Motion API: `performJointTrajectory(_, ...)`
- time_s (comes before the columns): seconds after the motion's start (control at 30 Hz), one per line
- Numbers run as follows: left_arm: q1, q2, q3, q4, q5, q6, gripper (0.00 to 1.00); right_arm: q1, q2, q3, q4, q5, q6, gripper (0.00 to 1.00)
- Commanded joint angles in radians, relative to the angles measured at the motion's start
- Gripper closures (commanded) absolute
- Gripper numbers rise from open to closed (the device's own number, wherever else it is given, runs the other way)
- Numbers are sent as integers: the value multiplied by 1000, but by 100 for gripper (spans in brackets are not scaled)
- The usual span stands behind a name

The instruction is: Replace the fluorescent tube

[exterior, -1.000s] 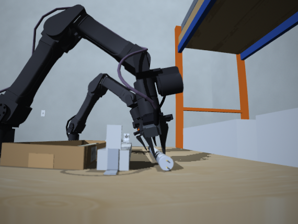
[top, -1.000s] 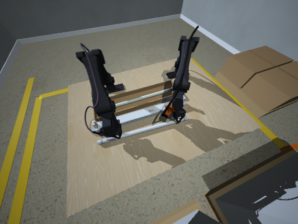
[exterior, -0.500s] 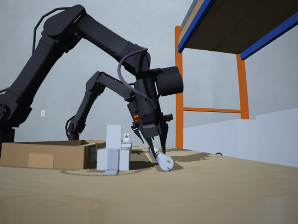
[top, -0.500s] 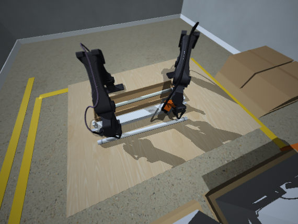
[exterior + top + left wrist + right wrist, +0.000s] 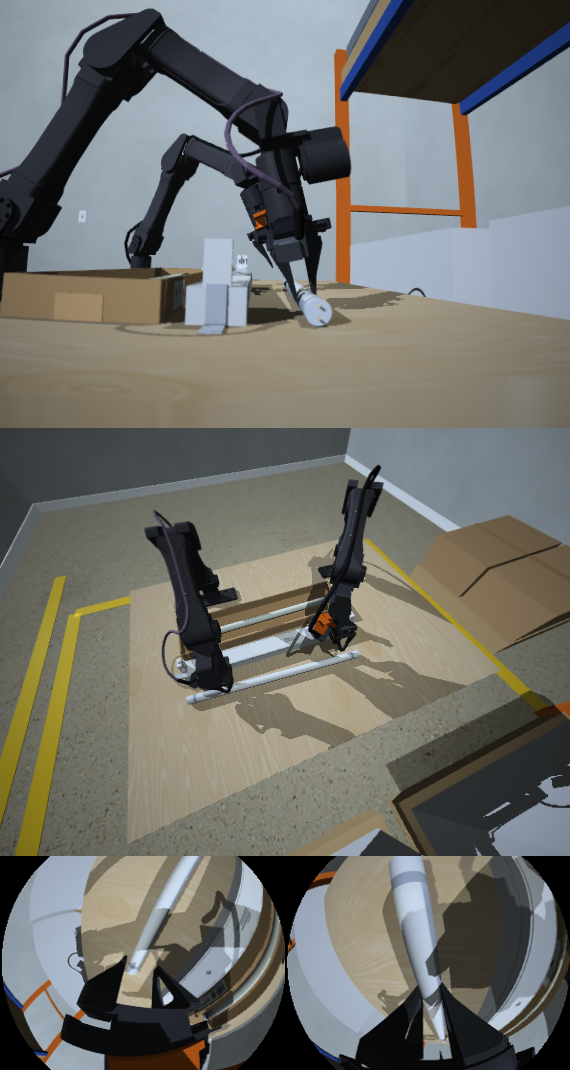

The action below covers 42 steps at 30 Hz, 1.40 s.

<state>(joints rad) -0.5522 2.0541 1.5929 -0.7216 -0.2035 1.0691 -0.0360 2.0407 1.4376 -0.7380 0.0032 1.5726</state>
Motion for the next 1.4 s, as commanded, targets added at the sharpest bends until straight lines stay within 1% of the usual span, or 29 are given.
performJointTrajectory(0.0, 4, -25, 13, 11, 4, -10, 51, 7, -12, 2, -7, 16, -5, 89)
performJointTrajectory(0.07, 4, -24, 30, -9, 4, -10, 51, 7, -12, 2, -7, 16, -5, 89)
performJointTrajectory(0.87, 2, 10, 33, -7, 3, -10, 51, 7, -12, 2, -7, 16, -5, 89)
performJointTrajectory(0.93, 2, -9, 29, -4, 3, -10, 51, 7, -12, 2, -7, 16, -5, 89)
performJointTrajectory(0.97, -24, 30, 49, -15, 10, -17, 51, 7, -12, 2, -7, 16, -5, 89)
performJointTrajectory(1.07, -38, 60, 107, -88, 12, -46, 51, 7, -12, 2, -7, 16, -5, 89)
performJointTrajectory(1.23, -72, 153, 276, -254, 7, -105, 51, 7, -12, 2, -7, 16, -5, 89)
performJointTrajectory(1.27, -37, 139, 276, -244, -9, -89, 51, 7, -12, 2, -7, 16, -5, 89)
performJointTrajectory(1.3, -72, 163, 292, -214, 12, -87, 51, 7, -12, 2, -7, 16, -5, 89)
performJointTrajectory(1.37, -72, 163, 292, -214, 12, -87, 51, 7, -12, 2, -7, 16, -5, 89)
